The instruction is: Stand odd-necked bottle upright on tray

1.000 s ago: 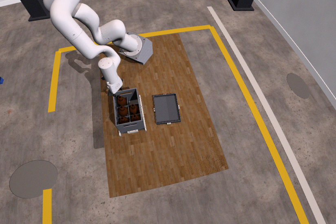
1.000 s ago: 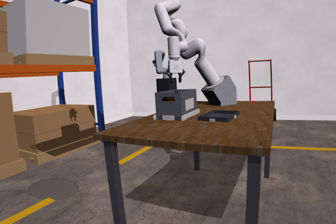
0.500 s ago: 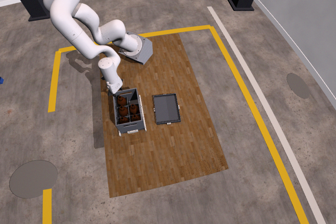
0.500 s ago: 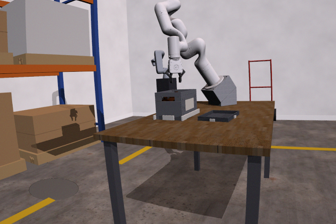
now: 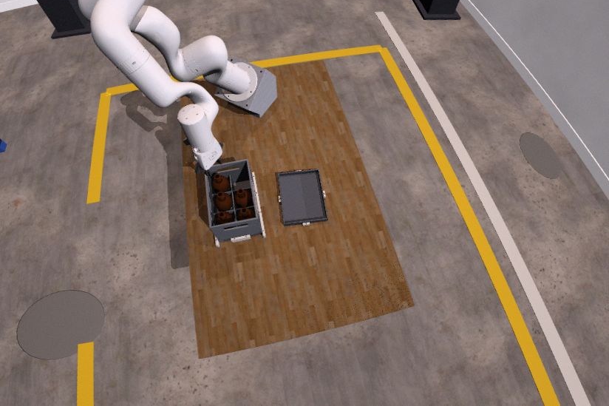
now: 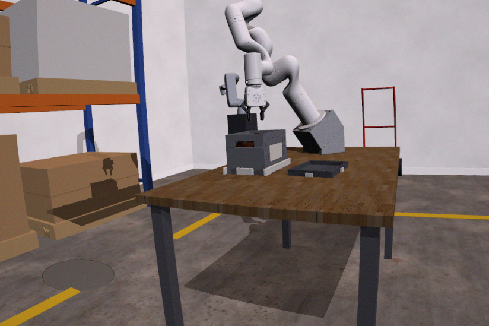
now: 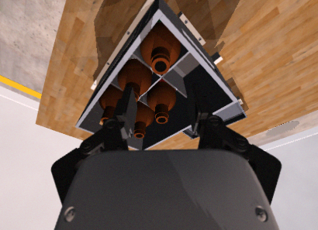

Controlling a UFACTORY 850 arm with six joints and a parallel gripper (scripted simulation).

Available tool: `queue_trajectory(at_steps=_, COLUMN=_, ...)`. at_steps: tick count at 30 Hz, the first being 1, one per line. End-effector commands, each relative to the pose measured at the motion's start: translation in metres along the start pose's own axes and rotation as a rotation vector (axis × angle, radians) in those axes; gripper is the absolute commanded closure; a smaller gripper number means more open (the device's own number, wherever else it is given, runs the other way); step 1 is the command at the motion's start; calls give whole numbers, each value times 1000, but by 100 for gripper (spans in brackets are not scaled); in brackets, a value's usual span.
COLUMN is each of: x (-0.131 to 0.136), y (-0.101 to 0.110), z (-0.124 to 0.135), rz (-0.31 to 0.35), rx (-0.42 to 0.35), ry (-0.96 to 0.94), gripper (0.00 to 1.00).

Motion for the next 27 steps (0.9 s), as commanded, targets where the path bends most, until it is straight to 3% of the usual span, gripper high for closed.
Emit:
queue_trajectory(at_steps=1, x=0, y=0, z=0, rz=-1, rx=-1, ry=0, gripper=35)
queue_trajectory(at_steps=27, x=-1, y=-22, z=0, rz=-1, rx=-1, ry=0, gripper=35)
Point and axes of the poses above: the point where the finger pads meet when closed, its own y axis back along the fingers, its own x axis across the jaws, z = x × y, the point moved 4 cm from there along y, back along the fingers, and after that the axes turned 1 degree about y, right-handed, at the moved point
